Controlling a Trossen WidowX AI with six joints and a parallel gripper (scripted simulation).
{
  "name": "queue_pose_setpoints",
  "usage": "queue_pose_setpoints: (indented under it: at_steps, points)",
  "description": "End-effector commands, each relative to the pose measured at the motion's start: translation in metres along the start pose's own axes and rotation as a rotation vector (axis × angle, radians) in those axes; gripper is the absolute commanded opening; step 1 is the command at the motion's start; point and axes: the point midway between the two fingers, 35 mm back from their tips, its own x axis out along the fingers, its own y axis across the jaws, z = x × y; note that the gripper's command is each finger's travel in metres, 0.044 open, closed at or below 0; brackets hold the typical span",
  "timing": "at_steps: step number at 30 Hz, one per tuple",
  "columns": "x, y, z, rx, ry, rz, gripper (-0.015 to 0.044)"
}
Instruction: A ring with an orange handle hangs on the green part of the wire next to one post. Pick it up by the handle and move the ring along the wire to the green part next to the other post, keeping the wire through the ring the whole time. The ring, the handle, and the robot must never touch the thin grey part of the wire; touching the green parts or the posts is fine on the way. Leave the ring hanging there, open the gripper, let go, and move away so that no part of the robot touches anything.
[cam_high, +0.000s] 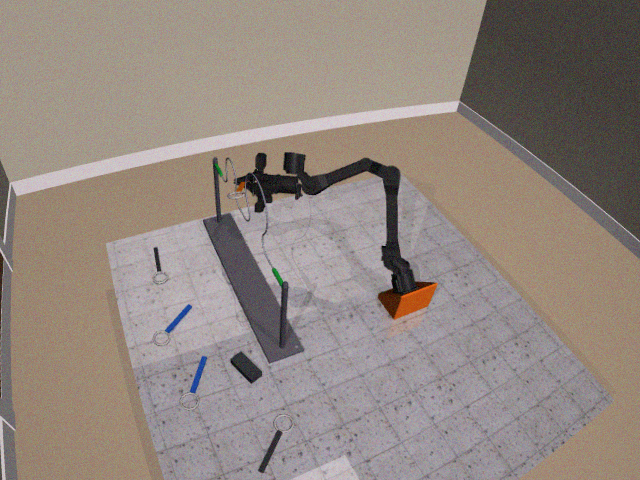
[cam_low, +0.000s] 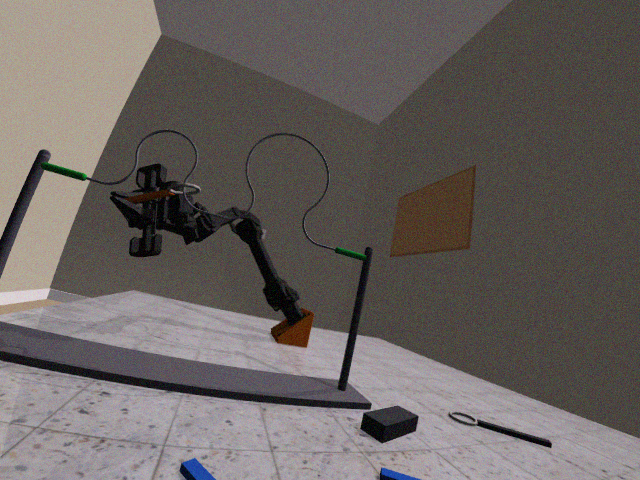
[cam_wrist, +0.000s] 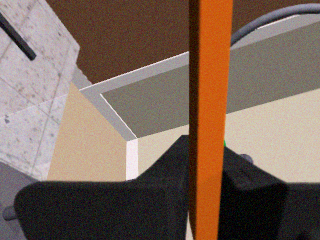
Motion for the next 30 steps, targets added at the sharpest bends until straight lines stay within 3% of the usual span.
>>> queue_pose_setpoints:
  at_steps: [1,30]
  points:
    - [-0.003,0.019,0.001,0.106,0.018,0.063,-0.015]
    - [-0.038,0.107,0.043,0.722,0.1,0.41,-0.015]
